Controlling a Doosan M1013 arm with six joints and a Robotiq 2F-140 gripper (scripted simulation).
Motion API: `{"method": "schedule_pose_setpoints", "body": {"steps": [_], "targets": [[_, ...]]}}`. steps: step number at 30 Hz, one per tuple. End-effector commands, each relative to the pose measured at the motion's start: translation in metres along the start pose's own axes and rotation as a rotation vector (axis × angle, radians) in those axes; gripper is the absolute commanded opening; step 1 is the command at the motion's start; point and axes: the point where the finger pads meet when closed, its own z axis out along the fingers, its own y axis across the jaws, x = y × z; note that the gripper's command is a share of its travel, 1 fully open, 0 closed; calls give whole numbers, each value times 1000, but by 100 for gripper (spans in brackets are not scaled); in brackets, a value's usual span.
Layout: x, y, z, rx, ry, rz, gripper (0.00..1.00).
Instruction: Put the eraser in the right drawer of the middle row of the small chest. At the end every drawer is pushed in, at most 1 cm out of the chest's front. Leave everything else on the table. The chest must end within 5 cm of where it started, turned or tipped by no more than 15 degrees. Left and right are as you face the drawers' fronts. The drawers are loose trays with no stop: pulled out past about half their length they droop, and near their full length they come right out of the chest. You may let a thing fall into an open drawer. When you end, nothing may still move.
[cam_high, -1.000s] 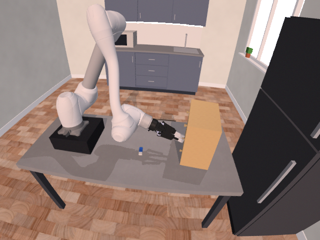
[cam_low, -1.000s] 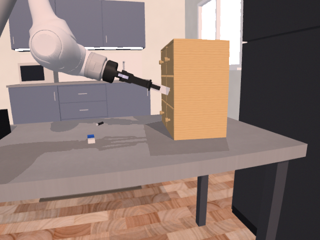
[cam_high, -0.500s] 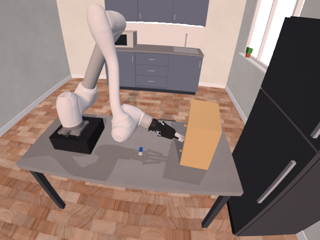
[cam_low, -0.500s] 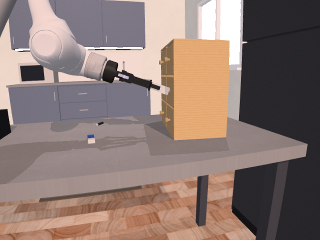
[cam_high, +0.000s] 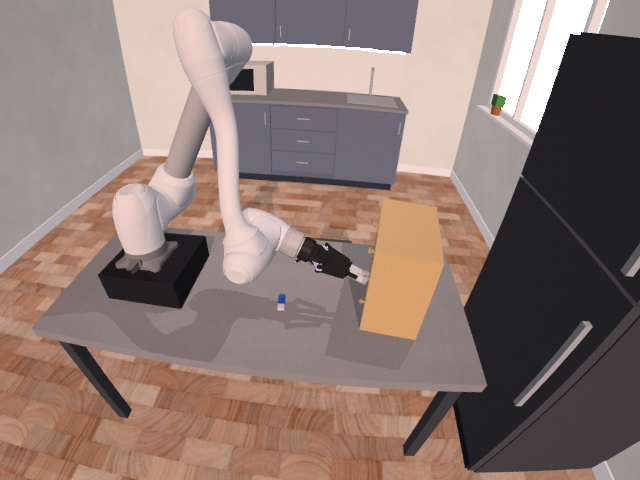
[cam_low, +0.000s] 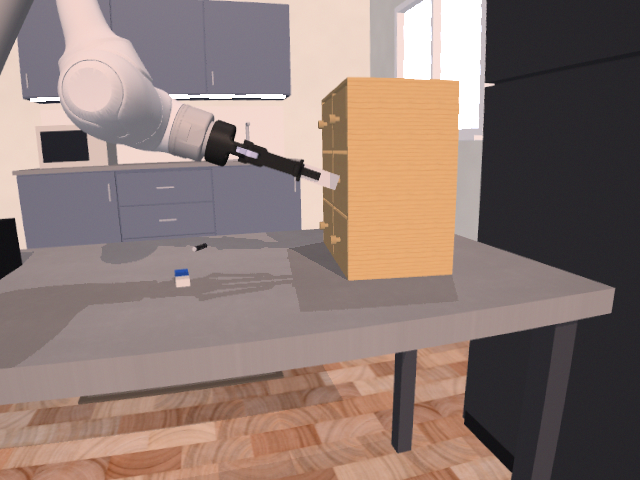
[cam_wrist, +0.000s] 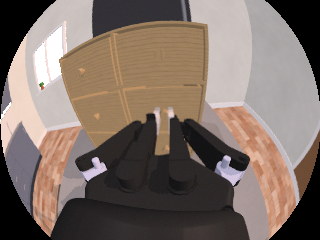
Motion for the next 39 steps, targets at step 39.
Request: {"method": "schedule_pose_setpoints", "body": {"steps": [39], "targets": [[-9,0,-26,0,0,0,8]]}}
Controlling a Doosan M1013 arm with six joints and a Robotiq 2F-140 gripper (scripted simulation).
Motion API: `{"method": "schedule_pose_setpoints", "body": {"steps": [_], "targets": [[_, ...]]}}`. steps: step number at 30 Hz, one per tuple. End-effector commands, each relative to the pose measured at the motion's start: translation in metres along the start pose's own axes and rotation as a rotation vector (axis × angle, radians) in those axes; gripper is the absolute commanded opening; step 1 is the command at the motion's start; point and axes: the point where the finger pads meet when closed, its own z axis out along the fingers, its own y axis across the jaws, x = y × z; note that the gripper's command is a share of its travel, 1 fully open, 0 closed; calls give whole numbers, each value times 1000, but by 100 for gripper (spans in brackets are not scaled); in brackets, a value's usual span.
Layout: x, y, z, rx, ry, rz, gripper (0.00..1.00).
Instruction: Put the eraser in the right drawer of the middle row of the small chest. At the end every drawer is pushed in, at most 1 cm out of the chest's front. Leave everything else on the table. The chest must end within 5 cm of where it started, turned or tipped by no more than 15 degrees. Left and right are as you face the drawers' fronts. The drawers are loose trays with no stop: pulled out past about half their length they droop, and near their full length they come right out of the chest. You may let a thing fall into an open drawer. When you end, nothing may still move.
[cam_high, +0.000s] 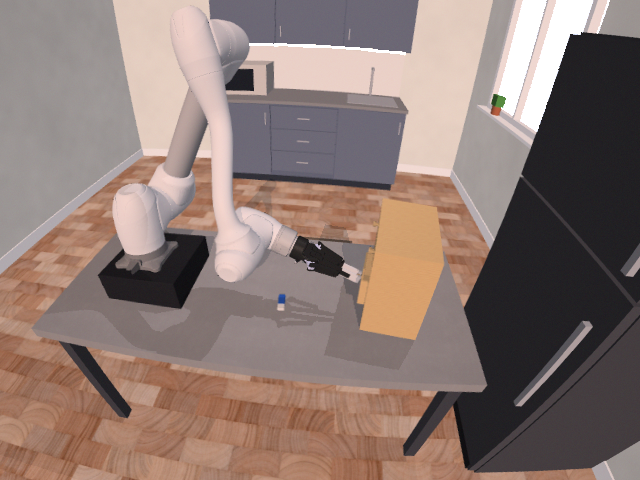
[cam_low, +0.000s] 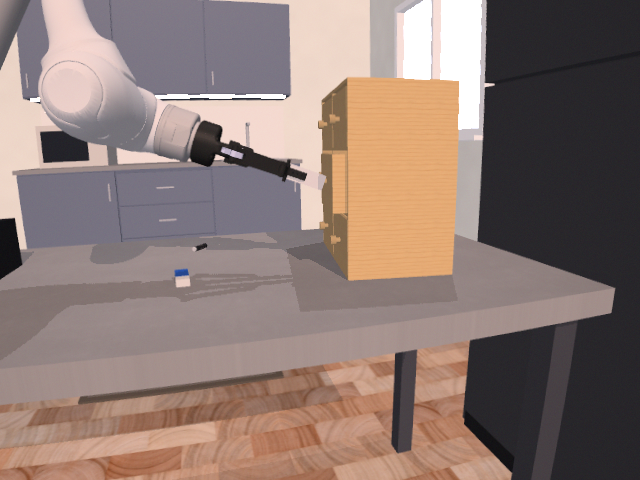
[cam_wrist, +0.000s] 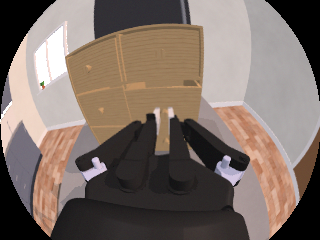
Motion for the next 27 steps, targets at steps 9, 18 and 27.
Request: {"method": "schedule_pose_setpoints", "body": {"steps": [9,18,27], "targets": [[-4,0,-13,0,0,0,8],[-9,0,-25,0,0,0,8],[-12,0,-32,0,0,0,8]]}}
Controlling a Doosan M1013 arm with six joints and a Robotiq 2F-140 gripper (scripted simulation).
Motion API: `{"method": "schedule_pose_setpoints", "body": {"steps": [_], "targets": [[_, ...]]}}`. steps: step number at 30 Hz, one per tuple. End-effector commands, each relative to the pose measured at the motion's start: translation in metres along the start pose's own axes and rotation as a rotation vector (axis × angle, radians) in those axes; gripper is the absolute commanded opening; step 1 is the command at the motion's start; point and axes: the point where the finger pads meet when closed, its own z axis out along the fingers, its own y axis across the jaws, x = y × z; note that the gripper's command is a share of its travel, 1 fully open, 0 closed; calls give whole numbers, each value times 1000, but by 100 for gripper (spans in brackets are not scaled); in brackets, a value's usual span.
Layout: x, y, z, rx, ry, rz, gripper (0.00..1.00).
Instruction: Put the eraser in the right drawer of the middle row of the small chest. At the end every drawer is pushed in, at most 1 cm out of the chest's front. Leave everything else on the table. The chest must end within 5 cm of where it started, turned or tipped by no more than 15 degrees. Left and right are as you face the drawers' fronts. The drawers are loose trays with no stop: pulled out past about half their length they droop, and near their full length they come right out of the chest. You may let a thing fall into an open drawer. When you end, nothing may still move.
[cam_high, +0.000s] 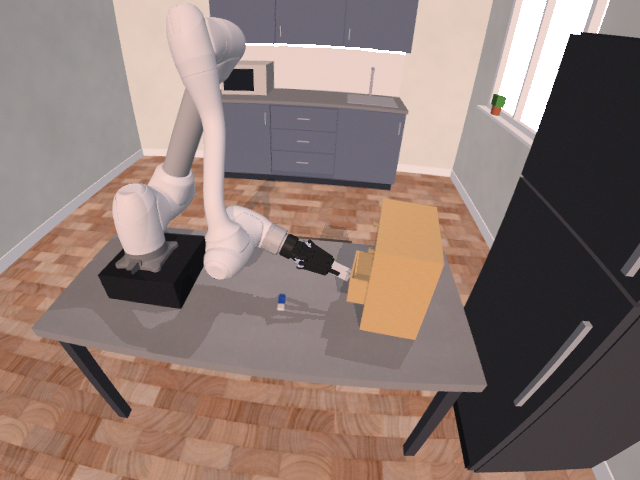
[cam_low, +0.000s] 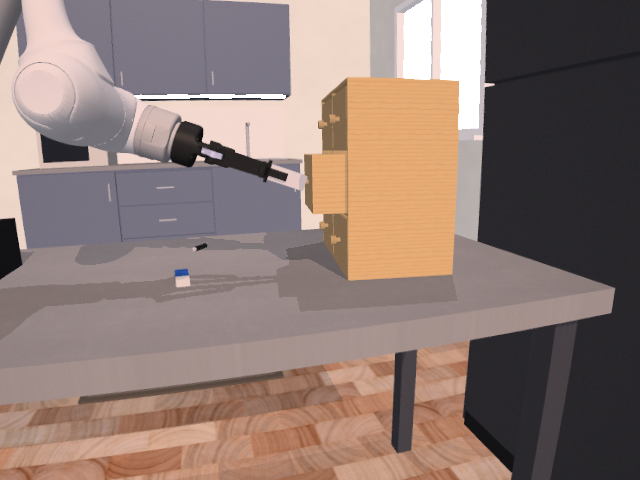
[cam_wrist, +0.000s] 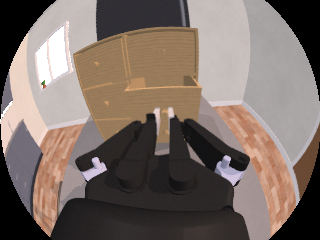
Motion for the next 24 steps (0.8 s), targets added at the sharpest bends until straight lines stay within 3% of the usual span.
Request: {"method": "schedule_pose_setpoints", "body": {"steps": [1,24], "targets": [[-1,0,-2,0,0,0,8],[-4,0,-12,0,0,0,8]]}}
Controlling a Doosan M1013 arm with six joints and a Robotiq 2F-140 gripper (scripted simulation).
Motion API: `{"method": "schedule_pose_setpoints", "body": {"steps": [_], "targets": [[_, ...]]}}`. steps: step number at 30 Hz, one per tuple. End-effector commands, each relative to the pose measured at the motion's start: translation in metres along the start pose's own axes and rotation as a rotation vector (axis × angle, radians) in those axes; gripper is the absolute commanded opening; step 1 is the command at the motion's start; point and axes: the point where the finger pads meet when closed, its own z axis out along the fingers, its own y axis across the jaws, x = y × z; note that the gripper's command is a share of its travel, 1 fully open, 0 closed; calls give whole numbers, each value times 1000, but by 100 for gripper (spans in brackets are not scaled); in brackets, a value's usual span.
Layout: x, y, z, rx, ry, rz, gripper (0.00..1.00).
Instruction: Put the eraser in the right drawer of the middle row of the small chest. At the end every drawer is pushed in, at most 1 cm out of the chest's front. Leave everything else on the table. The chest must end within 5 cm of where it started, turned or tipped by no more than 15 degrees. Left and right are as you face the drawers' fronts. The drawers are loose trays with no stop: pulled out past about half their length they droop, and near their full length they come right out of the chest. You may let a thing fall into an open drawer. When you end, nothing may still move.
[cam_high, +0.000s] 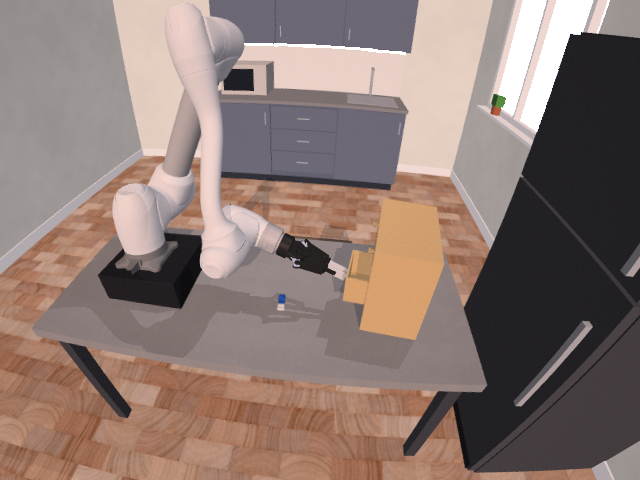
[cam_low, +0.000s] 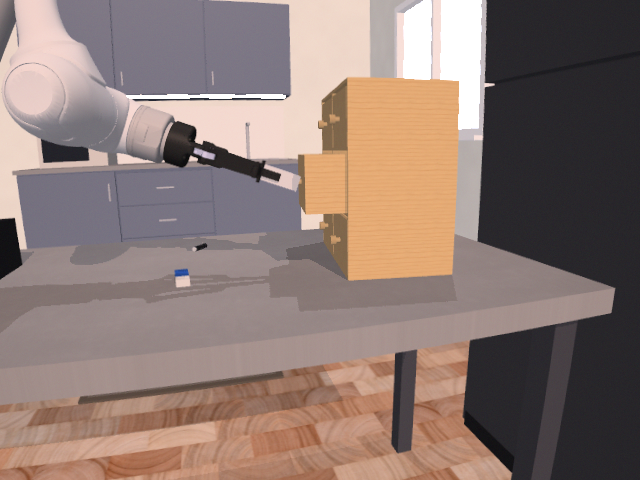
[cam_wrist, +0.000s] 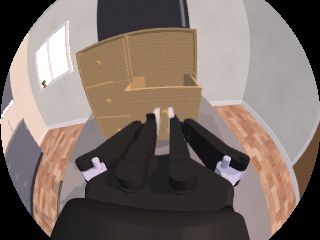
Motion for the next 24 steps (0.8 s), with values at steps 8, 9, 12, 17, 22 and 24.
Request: {"method": "schedule_pose_setpoints", "body": {"steps": [8,9,12,17,22,24], "targets": [[0,0,0,0,0,0,8],[0,0,0,0,0,0,8],[0,0,0,0,0,0,8],[0,0,0,0,0,0,10],[0,0,0,0,0,0,18],[0,0,0,0,0,0,20]]}}
